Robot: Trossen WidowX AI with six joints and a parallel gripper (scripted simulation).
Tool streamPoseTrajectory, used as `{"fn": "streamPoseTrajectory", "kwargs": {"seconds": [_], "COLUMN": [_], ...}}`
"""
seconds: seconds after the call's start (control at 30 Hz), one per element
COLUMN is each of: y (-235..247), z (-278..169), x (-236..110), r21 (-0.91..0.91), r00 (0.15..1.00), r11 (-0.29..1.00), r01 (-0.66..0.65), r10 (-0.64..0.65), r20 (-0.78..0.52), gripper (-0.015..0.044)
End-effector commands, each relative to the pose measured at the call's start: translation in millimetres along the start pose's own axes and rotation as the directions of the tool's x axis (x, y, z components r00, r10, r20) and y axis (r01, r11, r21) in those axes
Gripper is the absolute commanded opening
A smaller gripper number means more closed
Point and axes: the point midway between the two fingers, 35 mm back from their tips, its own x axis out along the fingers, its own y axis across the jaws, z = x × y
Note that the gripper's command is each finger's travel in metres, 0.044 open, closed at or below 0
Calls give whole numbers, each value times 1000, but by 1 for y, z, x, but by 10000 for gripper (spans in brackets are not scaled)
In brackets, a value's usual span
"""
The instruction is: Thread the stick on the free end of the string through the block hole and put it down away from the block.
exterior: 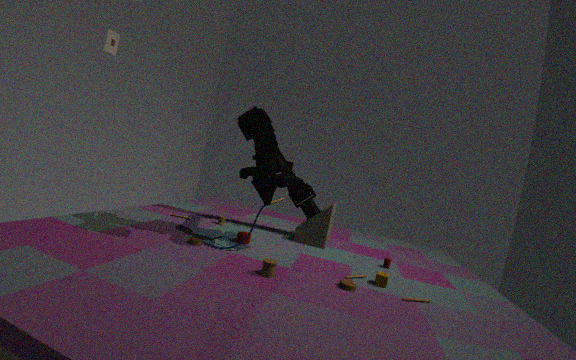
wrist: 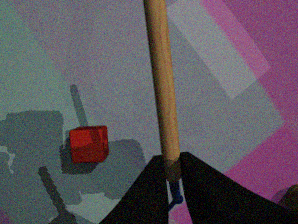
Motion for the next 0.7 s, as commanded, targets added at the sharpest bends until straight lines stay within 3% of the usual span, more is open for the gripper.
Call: {"fn": "streamPoseTrajectory", "kwargs": {"seconds": [0.0, 0.67], "y": [9, 46], "z": [2, 16], "x": [0, 3], "r21": [52, 311], "r00": [1000, 997], "r11": [999, 948], "r01": [13, 71], "r10": [-14, -78], "r20": [6, 11], "gripper": [0, 0]}}
